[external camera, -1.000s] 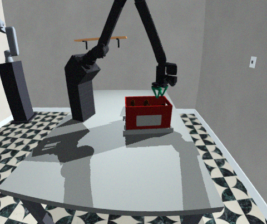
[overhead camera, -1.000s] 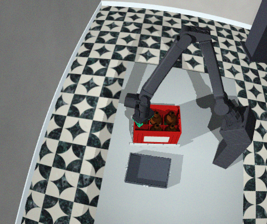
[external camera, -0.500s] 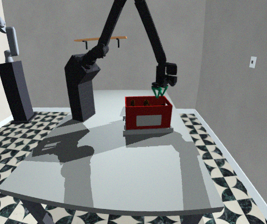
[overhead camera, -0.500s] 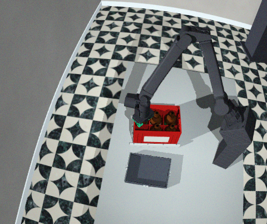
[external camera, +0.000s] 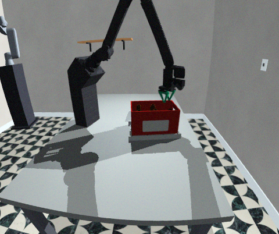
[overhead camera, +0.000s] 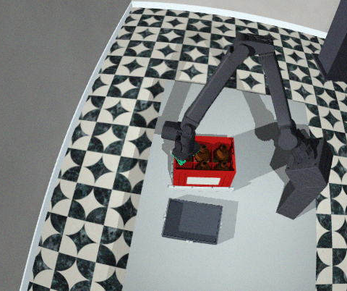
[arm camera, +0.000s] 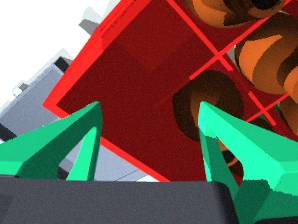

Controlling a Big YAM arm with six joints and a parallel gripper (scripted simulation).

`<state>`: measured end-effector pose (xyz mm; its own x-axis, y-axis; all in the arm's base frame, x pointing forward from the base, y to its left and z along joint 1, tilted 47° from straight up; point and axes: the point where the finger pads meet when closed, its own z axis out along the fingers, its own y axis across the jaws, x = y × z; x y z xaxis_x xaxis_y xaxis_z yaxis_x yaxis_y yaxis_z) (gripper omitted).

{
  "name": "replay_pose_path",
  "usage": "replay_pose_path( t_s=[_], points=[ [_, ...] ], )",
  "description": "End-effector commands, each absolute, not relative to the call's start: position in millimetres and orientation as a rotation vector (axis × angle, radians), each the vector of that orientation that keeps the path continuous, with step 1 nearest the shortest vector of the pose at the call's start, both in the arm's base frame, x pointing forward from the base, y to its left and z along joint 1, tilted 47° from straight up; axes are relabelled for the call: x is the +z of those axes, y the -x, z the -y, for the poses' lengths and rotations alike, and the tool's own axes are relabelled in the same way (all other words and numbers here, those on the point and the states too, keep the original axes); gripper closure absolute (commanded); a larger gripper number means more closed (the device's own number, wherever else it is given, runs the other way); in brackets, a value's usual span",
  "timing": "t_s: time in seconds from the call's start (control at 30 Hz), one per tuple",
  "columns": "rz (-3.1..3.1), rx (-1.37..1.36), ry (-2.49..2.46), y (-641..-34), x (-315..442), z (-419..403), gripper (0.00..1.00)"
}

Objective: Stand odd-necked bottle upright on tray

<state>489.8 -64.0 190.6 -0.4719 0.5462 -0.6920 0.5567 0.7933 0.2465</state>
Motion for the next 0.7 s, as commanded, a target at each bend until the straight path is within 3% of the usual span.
replay_pose_path(
  t_s=[0.0,0.67],
  points=[
    [-2.148,-0.014,-0.807,-498.6,197.9,69.1,0.39],
    [-2.153,-0.015,-0.808,-494.7,194.5,68.9,0.39]
  ],
)
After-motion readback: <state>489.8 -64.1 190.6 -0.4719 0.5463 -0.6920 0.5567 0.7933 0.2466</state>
